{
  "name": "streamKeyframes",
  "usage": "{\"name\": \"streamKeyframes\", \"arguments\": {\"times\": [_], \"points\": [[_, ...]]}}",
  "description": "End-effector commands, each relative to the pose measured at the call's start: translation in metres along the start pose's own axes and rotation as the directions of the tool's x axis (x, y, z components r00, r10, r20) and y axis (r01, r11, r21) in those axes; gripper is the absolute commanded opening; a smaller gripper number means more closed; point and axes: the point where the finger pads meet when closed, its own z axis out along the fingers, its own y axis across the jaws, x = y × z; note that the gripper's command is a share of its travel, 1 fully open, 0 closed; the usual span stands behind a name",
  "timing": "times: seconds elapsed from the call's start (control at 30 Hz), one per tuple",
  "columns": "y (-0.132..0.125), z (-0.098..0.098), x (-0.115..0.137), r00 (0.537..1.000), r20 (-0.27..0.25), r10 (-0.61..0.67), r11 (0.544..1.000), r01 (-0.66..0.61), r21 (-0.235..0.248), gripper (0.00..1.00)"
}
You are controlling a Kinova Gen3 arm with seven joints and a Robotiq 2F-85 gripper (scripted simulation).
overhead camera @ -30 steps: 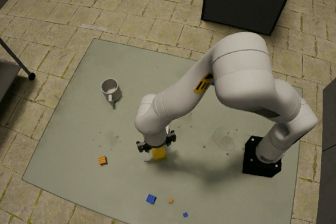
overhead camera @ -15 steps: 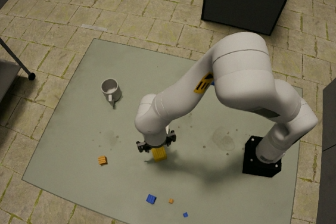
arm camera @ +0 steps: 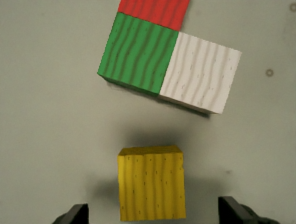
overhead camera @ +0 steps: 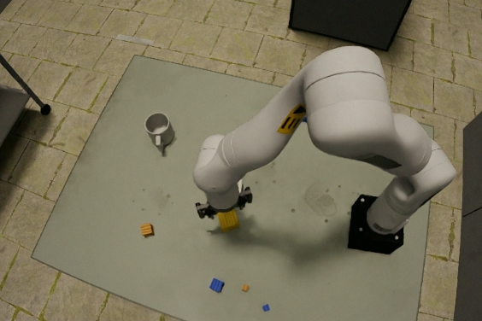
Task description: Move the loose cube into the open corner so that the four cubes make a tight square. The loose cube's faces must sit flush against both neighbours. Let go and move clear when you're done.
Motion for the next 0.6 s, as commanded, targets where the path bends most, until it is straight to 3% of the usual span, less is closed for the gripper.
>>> {"name": "streamKeyframes", "arguments": {"times": [0.0,0.57], "points": [[0.0,0.001,0.0,1.0,0.0,0.0,1.0,0.0,0.0,0.84],[0.0,0.016,0.0,1.0,0.0,0.001,1.0,-0.001,0.0,0.84]]}}
